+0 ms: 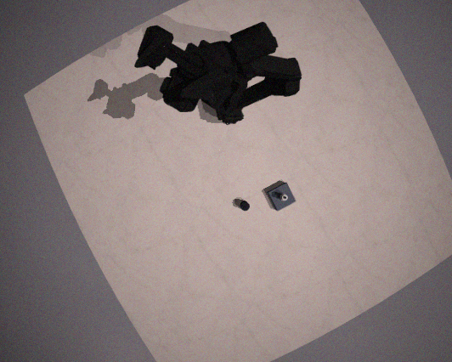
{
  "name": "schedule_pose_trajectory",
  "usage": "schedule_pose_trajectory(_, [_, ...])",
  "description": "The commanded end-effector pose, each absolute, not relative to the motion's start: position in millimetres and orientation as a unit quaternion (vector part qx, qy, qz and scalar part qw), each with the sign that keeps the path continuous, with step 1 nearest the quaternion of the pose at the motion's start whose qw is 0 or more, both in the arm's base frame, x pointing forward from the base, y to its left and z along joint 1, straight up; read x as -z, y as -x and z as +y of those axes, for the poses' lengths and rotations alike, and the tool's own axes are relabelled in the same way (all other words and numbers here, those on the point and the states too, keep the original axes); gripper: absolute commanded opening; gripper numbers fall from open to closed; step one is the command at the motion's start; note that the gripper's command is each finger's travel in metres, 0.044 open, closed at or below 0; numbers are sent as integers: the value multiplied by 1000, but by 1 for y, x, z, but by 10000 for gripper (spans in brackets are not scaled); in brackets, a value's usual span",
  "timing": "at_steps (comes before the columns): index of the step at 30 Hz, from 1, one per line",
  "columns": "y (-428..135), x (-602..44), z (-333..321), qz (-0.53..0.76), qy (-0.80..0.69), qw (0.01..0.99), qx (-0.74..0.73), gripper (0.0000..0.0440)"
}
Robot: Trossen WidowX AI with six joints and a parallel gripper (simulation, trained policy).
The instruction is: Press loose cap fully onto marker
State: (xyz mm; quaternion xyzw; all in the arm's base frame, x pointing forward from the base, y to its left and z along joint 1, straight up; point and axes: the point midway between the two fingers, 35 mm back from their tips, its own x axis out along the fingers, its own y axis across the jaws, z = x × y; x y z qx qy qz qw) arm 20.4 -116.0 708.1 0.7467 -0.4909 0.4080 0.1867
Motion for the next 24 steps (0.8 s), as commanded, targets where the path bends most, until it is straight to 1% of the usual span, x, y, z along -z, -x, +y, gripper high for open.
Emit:
schedule_pose_trajectory(1, [-21, -707, -118, -491, -748, 182, -407, 376])
schedule_pose_trajectory(6, [-23, -700, -126, -491, -758, 156, -401, 251])
schedule_pose_trajectory(8, [-24, -697, -129, -490, -762, 144, -398, 214])
schedule_pose_trajectory(10, [-25, -694, -132, -489, -766, 134, -394, 214])
schedule_pose_trajectory(24, [-35, -669, -154, -490, -792, 63, -358, 257])
